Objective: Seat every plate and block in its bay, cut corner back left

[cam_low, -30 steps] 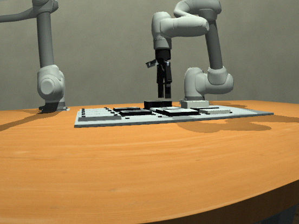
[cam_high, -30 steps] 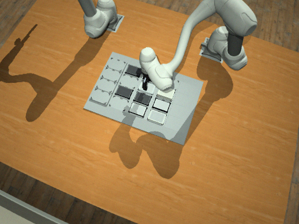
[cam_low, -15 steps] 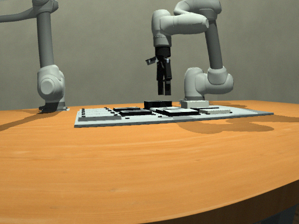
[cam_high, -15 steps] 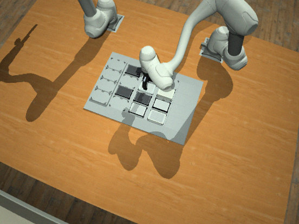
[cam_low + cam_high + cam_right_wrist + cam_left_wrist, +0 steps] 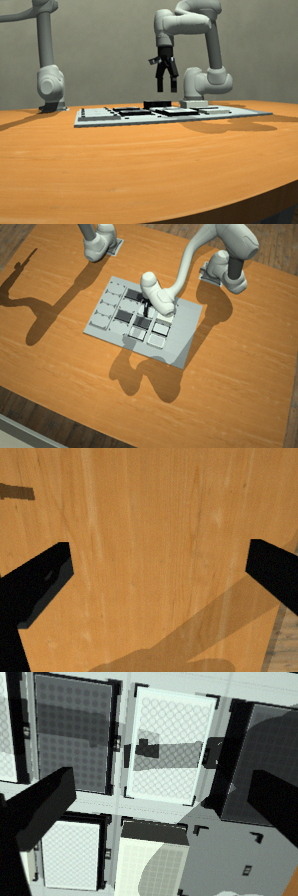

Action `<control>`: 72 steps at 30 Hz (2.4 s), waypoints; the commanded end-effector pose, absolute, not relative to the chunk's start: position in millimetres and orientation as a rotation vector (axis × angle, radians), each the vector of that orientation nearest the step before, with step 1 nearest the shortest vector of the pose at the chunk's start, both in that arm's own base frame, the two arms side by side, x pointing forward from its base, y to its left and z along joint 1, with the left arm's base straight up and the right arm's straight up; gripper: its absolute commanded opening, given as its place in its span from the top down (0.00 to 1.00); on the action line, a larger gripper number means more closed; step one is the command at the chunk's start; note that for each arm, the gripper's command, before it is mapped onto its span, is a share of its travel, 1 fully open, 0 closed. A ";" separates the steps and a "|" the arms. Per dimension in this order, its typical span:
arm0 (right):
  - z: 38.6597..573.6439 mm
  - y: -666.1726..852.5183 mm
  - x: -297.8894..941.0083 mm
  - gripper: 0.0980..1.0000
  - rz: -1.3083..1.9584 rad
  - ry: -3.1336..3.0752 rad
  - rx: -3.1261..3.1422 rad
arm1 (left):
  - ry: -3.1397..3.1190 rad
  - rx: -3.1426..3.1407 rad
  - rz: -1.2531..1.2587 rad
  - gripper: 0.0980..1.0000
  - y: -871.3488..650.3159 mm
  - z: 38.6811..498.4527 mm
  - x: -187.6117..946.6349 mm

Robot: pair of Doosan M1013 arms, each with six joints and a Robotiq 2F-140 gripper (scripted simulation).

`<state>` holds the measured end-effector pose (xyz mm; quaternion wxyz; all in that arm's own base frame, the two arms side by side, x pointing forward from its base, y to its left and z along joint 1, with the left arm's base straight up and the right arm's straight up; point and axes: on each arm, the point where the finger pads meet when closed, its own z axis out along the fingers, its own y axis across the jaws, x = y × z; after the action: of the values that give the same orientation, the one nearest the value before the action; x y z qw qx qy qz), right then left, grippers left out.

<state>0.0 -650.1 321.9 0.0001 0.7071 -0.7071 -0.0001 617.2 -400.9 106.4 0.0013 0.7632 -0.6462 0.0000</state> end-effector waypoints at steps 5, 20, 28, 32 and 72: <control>322.8 -650.3 0.1 0.00 0.002 -2.221 2.221 | -1.772 2.595 0.003 0.00 -380.1 105.9 630.6; 322.8 -650.3 0.1 0.00 0.002 -2.221 2.221 | -1.124 2.934 0.003 0.00 -332.5 102.5 659.8; 322.8 -650.3 0.1 0.00 0.002 -2.221 2.221 | -0.775 3.044 0.003 0.00 -308.6 100.8 674.5; 322.8 -650.3 0.1 0.00 0.002 -2.221 2.221 | -0.570 3.089 0.003 0.00 -295.0 99.9 682.8; 322.8 -650.3 0.1 0.00 0.002 -2.221 2.221 | 0.069 3.140 0.003 0.00 -245.9 81.8 713.0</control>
<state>0.0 -650.1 321.9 0.0001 0.7071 -0.7071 -0.0001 712.4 -245.8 81.6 0.0000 0.9998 0.0220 -0.0002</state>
